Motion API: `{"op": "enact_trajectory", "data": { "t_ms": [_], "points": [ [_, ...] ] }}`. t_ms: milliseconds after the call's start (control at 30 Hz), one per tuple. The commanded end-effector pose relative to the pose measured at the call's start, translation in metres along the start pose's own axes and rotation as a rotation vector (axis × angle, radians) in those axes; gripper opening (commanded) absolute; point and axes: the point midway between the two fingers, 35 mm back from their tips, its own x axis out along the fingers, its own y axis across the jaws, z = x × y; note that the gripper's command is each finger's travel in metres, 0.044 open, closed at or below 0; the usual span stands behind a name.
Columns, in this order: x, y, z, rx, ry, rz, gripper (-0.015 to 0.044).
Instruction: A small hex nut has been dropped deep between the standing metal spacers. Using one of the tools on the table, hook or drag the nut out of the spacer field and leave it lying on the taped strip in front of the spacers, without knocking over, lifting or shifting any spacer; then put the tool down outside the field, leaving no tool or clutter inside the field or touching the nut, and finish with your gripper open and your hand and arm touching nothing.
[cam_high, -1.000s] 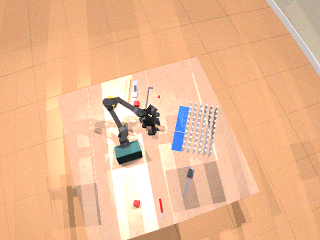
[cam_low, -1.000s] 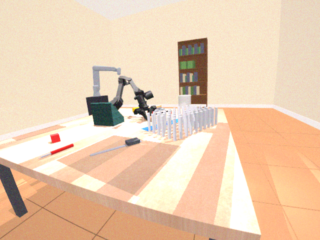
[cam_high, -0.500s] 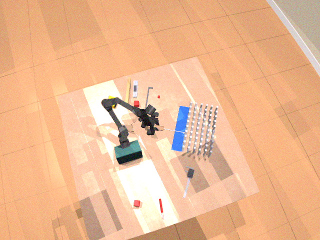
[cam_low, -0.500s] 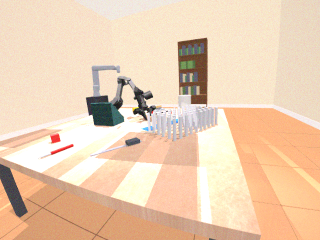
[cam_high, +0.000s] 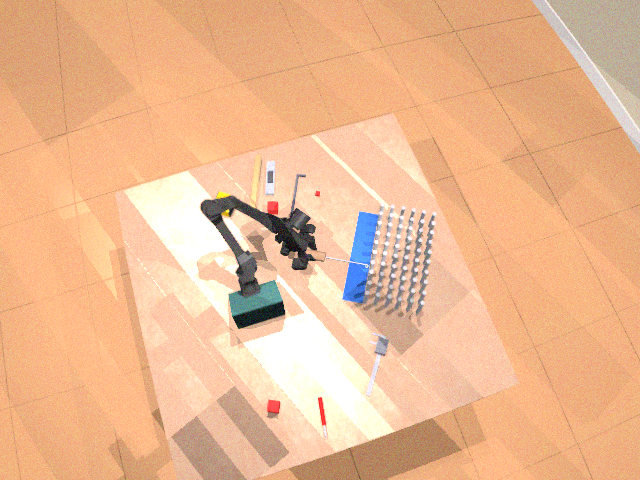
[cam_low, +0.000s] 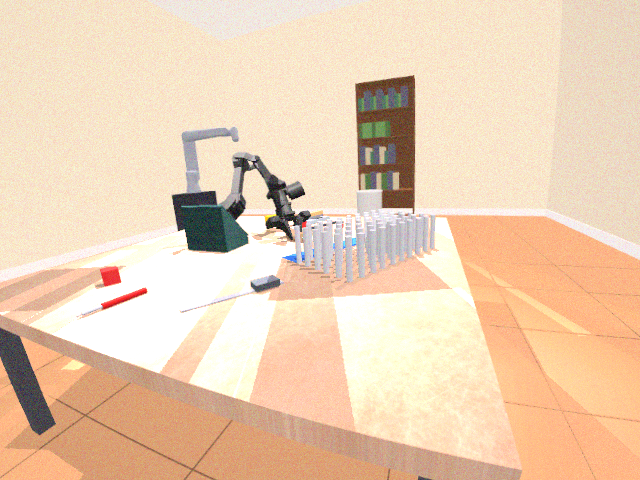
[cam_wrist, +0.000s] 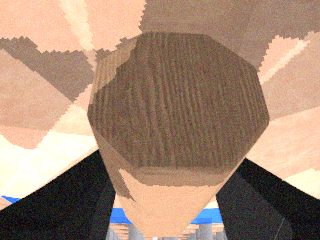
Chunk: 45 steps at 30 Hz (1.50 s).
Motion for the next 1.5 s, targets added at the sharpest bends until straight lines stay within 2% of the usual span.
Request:
{"op": "enact_trajectory", "data": {
  "t_ms": [0,1133,1467],
  "points": [
    [-0.002,0.0,0.002,0.003,0.001,-0.001,0.0],
    [-0.016,-0.002,-0.013,-0.002,0.003,-0.004,0.0],
    [-0.032,-0.001,0.001,-0.001,0.002,-0.004,0.0]
  ]
}}
